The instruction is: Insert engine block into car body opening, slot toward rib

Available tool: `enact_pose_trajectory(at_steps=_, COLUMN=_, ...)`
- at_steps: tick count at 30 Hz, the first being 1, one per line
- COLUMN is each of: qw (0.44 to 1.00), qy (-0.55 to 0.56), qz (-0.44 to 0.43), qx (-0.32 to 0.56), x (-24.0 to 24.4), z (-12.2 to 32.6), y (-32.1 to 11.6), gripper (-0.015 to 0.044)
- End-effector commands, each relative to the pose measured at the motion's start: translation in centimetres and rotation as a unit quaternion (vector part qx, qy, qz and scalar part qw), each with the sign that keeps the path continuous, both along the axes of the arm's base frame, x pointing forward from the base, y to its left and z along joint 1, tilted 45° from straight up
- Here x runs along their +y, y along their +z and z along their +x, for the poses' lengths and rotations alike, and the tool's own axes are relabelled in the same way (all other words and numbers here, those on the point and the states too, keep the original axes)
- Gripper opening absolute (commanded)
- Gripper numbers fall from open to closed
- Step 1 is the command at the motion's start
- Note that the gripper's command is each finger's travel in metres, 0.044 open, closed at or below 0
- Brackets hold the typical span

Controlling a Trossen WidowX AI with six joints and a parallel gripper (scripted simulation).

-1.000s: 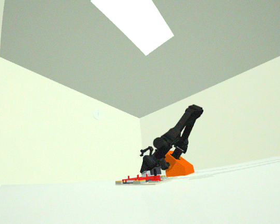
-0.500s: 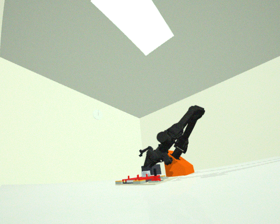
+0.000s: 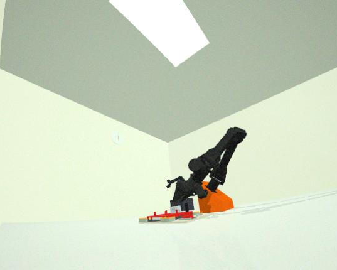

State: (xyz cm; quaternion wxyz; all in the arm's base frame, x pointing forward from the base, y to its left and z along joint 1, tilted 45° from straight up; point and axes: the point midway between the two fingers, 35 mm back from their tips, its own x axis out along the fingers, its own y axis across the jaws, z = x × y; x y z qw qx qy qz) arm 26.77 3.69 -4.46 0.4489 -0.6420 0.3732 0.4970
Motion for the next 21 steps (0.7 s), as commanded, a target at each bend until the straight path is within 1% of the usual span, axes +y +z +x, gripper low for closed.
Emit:
enact_pose_trajectory(at_steps=1, qw=0.999, qy=-0.023, qz=0.016, qx=0.015, x=-0.1, z=0.0, y=-0.2, gripper=0.044)
enact_pose_trajectory(at_steps=11, qw=0.983, qy=-0.135, qz=0.088, qx=0.084, x=-0.6, z=-0.2, y=-1.0, gripper=0.044)
enact_pose_trajectory(at_steps=21, qw=0.943, qy=-0.252, qz=0.156, qx=0.153, x=-1.1, z=-0.2, y=-1.3, gripper=0.044)
